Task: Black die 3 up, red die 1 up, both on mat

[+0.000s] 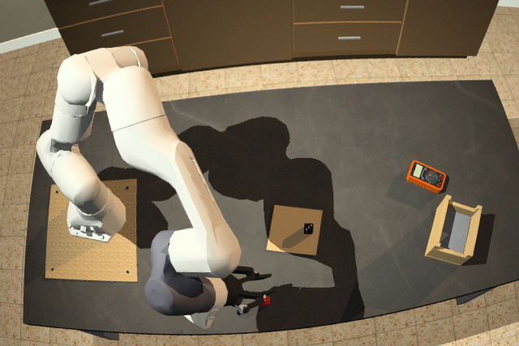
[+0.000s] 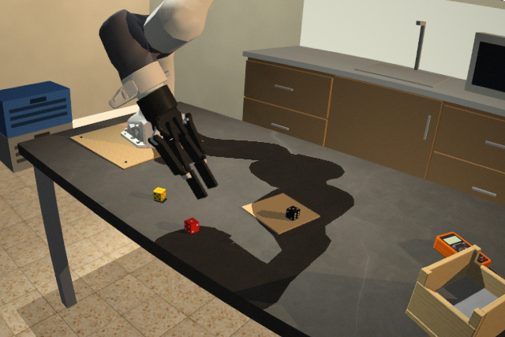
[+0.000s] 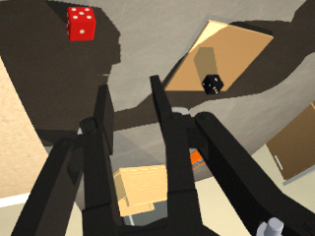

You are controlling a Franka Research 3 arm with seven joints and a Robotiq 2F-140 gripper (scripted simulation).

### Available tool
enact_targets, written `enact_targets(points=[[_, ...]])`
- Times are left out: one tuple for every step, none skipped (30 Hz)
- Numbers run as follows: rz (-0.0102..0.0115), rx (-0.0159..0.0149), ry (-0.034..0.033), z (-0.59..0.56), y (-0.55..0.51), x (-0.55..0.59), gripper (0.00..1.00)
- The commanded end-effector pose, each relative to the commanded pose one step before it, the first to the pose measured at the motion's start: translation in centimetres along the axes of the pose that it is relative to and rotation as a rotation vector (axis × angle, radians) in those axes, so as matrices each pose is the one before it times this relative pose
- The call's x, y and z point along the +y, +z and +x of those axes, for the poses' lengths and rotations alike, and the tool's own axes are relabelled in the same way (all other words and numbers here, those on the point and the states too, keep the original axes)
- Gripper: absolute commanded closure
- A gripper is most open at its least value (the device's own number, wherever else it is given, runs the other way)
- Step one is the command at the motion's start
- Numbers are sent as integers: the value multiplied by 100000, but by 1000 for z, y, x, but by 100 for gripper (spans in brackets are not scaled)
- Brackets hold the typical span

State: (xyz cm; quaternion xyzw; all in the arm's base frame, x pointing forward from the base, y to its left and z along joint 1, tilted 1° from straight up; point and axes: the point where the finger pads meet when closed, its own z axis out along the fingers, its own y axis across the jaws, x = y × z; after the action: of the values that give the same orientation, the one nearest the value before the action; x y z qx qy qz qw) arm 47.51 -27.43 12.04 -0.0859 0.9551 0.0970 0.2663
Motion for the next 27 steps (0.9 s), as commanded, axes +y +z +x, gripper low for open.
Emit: enact_targets(points=[[-2413, 8870, 14794, 103, 89, 439, 68], [42, 192, 33, -4, -5, -5, 68], [743, 3070, 534, -72, -90, -84, 68], [540, 1924, 344, -45, -67, -60, 68], [565, 1821, 333, -43, -71, -62, 68], [605, 1785, 333, -43, -77, -66, 68], [613, 1668, 318, -41, -79, -66, 68], [739, 1864, 364, -47, -96, -80, 68], [727, 1703, 341, -44, -95, -78, 68], [829, 1812, 372, -49, -109, -88, 68], [0, 0, 0, 0, 0, 0, 68], [0, 0, 0, 0, 0, 0, 68], [1856, 3662, 782, -107, -248, -196, 68], [1692, 2969, 668, -93, -229, -178, 68], [1191, 1923, 452, -63, -163, -125, 68], [1177, 1787, 434, -62, -162, -123, 68], [553, 804, 200, -29, -76, -58, 68], [1735, 2397, 615, -91, -241, -181, 68], [1287, 1665, 446, -67, -180, -134, 68], [1400, 1716, 476, -73, -198, -146, 68], [23, 27, 8, -1, -3, -2, 68], [2668, 3025, 886, -142, -381, -276, 68], [1089, 1154, 355, -57, -157, -114, 68], [2174, 2178, 700, -117, -315, -225, 68], [569, 544, 182, -30, -83, -59, 68], [1635, 1511, 519, -89, -240, -170, 68], [680, 605, 214, -37, -100, -71, 68]])
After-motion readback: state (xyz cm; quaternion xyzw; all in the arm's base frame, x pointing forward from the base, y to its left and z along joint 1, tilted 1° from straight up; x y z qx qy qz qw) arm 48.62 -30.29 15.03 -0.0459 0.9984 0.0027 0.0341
